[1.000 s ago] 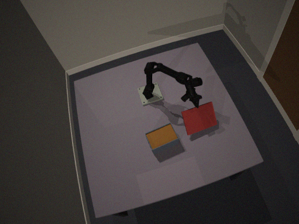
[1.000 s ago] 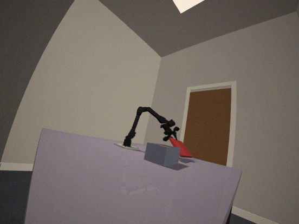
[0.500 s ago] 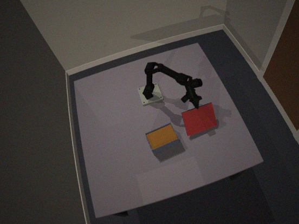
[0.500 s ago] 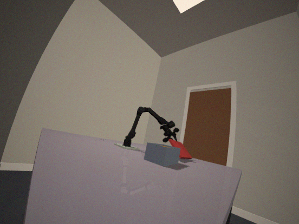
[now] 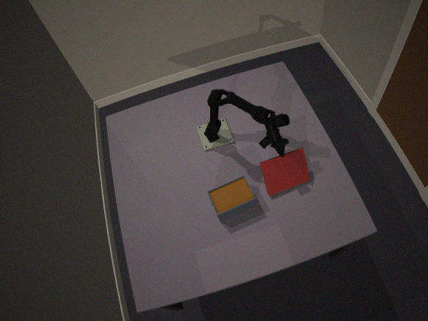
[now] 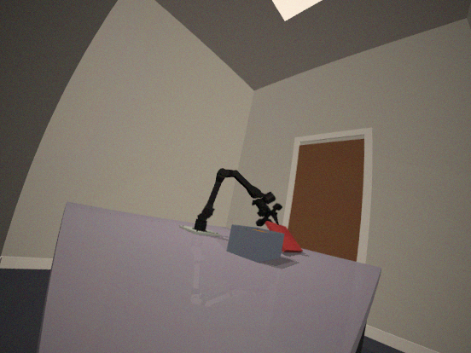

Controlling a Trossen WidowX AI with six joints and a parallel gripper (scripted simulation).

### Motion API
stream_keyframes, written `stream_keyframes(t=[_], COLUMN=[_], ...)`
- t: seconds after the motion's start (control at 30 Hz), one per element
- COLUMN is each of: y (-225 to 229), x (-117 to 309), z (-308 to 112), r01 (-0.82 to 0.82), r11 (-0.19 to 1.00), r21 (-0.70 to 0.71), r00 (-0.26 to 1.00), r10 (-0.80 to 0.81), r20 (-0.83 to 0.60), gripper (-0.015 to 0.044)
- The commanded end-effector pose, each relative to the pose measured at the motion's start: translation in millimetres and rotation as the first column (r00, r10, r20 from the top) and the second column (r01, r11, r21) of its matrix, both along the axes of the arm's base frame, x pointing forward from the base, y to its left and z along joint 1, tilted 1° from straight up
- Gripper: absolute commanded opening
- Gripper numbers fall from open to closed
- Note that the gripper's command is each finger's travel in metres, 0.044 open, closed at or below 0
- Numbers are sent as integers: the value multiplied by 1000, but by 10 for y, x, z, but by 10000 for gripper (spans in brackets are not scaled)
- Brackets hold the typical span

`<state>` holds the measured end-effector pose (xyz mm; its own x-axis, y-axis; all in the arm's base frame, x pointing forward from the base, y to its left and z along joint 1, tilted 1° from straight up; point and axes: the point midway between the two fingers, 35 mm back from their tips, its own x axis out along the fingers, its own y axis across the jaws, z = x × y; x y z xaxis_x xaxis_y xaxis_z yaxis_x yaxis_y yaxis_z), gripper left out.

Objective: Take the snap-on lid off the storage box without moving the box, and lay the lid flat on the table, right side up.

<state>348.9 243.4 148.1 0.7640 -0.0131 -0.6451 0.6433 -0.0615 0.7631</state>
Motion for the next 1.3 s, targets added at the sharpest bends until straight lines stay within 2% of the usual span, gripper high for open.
stream_keyframes(t=[0.0,1.27], y=[-6,5], x=[5,6], z=[-28,-333], r01=[7,7], r11=[1000,1000], r21=[1,1], r00=[1000,1000], r10=[-7,-7], r20=[6,5], gripper=[0,0])
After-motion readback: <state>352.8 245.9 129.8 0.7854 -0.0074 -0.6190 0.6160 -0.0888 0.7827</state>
